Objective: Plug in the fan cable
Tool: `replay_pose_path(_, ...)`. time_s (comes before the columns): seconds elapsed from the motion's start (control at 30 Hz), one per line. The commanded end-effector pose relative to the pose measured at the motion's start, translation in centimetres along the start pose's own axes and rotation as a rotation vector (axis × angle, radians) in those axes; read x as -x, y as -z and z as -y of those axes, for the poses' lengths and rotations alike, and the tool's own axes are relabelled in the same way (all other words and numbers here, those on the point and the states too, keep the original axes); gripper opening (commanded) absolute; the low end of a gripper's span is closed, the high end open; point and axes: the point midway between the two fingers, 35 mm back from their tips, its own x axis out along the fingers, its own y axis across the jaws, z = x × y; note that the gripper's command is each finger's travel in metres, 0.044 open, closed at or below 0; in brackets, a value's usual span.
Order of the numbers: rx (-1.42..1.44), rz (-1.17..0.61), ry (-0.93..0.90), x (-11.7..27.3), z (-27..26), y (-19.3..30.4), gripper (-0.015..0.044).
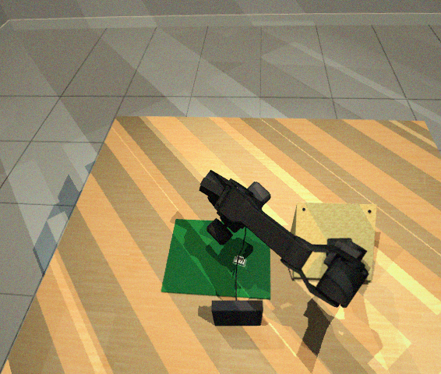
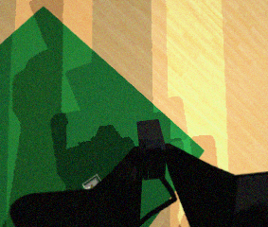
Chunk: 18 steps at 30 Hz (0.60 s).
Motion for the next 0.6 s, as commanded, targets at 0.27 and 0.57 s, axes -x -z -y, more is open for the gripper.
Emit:
replay_pose_path(0.27, -0.011, 0.178, 0.053, -0.58, 0.05, 0.3, 0.0)
replay_pose_path(0.57, -0.026, 0.33, 0.064, -0.71, -0.08, 0.53, 0.0)
